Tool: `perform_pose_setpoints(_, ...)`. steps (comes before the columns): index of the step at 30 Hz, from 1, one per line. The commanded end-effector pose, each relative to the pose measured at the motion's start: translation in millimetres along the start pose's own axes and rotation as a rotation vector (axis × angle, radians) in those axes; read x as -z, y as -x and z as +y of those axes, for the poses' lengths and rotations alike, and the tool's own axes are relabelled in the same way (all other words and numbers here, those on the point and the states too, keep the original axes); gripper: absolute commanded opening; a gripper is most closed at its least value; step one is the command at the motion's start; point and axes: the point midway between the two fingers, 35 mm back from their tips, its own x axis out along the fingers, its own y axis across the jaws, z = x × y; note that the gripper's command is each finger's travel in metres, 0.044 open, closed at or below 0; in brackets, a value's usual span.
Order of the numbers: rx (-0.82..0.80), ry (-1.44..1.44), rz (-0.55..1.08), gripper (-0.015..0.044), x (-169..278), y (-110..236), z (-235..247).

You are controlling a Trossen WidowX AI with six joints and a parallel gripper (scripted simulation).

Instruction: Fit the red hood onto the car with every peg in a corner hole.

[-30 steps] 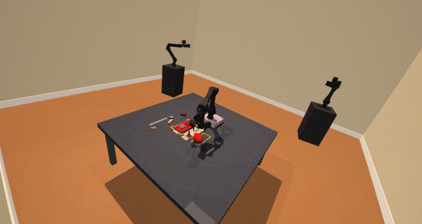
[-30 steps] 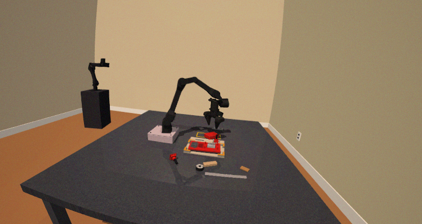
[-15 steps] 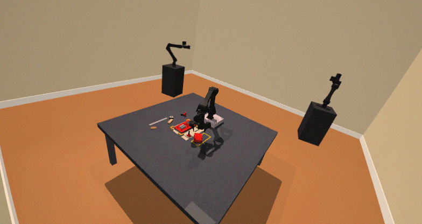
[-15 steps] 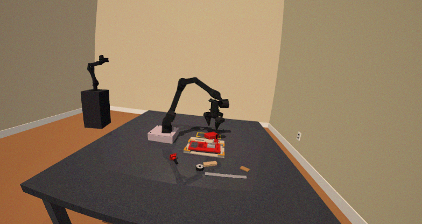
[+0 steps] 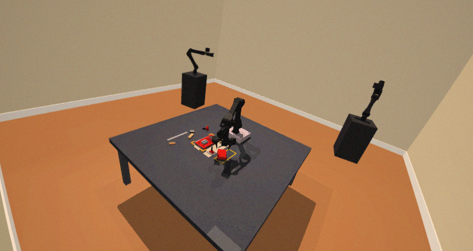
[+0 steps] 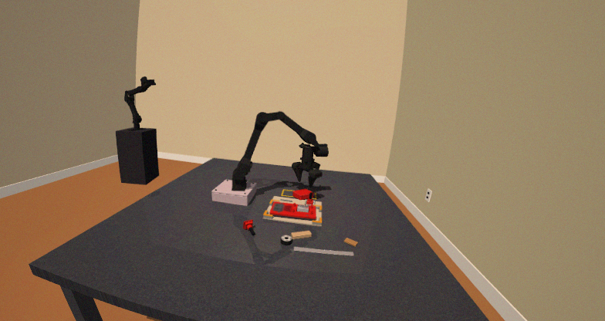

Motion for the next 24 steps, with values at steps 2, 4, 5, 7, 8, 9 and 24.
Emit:
perform_pose_setpoints(2,0.001,0.003,0.011,0.0440,2,-7,0)
perform_pose_setpoints(4,0.001,0.003,0.011,0.0440,2,-8,0)
perform_pose_setpoints(5,0.001,0.003,0.011,0.0440,2,-9,0)
perform_pose_setpoints(7,0.001,0.003,0.011,0.0440,2,-10,0)
perform_pose_setpoints(8,0.001,0.003,0.011,0.0440,2,-11,0)
perform_pose_setpoints(9,0.001,0.003,0.011,0.0440,2,-12,0)
perform_pose_setpoints(24,0.001,0.003,0.012,0.0440,3,-22,0)
